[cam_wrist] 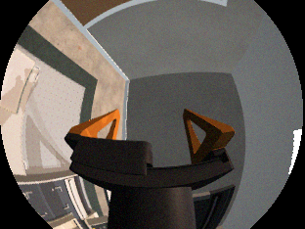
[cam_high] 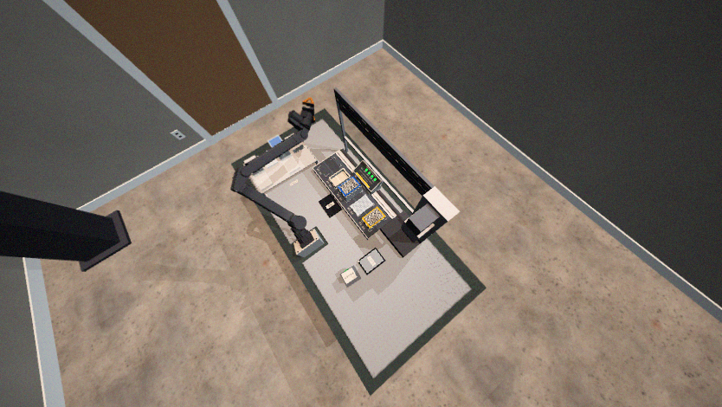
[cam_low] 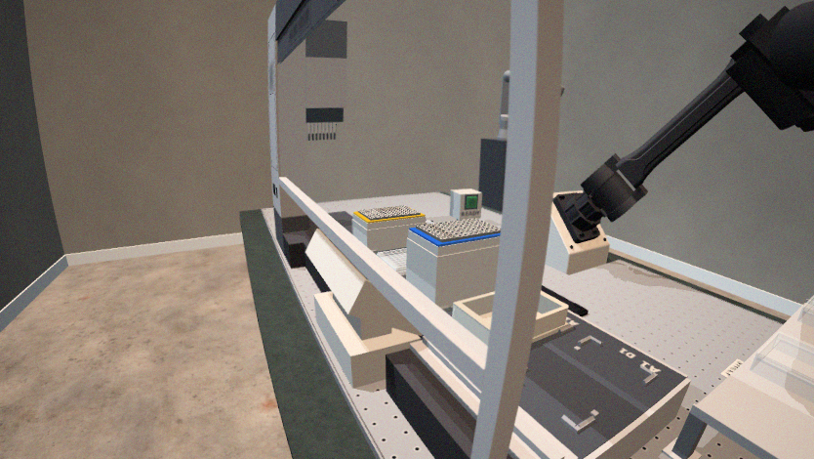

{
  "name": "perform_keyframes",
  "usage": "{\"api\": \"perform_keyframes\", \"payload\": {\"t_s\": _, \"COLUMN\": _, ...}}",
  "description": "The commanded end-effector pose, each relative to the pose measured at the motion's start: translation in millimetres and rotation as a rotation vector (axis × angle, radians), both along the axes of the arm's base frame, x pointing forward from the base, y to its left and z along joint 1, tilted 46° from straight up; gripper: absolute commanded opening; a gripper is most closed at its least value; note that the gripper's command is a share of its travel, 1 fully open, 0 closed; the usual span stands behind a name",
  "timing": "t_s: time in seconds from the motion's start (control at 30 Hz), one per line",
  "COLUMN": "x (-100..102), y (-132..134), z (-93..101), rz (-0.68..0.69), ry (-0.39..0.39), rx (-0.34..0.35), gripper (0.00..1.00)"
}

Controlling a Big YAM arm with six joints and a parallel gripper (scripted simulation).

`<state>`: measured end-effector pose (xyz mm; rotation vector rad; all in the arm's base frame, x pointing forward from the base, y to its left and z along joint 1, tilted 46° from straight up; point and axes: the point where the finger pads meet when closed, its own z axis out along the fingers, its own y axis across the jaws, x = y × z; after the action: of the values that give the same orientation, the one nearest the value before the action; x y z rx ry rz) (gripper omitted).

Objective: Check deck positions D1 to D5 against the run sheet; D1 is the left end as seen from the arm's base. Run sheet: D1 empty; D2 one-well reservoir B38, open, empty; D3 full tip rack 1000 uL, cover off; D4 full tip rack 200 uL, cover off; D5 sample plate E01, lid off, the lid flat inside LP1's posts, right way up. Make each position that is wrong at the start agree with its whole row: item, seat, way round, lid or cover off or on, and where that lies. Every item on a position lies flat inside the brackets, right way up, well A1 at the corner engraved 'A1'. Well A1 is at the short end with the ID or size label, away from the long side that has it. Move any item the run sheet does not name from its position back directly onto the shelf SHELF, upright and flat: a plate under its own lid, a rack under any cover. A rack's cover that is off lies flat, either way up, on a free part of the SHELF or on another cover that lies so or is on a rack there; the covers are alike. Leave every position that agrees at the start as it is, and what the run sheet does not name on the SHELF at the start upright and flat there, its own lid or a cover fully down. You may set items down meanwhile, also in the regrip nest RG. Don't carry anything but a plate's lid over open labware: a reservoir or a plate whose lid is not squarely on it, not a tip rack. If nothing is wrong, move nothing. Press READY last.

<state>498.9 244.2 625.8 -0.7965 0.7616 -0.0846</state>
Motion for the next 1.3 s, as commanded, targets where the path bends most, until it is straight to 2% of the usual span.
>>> {"api": "perform_keyframes", "payload": {"t_s": 0.0, "x": -2, "y": -3, "z": 5.5, "rz": -0.003, "ry": -0.009, "rx": 0.004, "gripper": 1.00}}
{"api": "perform_keyframes", "payload": {"t_s": 0.53, "x": -2, "y": -3, "z": 5.5, "rz": -0.003, "ry": -0.009, "rx": 0.004, "gripper": 1.00}}
{"api": "perform_keyframes", "payload": {"t_s": 0.57, "x": -11, "y": -15, "z": 11.5, "rz": -0.011, "ry": 0.010, "rx": 0.027, "gripper": 1.00}}
{"api": "perform_keyframes", "payload": {"t_s": 0.6, "x": -11, "y": -21, "z": 7.4, "rz": -0.019, "ry": 0.029, "rx": 0.031, "gripper": 1.00}}
{"api": "perform_keyframes", "payload": {"t_s": 1.03, "x": -39, "y": -48, "z": -44.9, "rz": -0.021, "ry": 0.284, "rx": 0.083, "gripper": 1.00}}
{"api": "perform_keyframes", "payload": {"t_s": 1.1, "x": -39, "y": -48, "z": -44.9, "rz": -0.021, "ry": 0.284, "rx": 0.083, "gripper": 1.00}}
{"api": "perform_keyframes", "payload": {"t_s": 1.27, "x": -50, "y": -59, "z": -64.9, "rz": -0.021, "ry": 0.383, "rx": 0.103, "gripper": 1.00}}
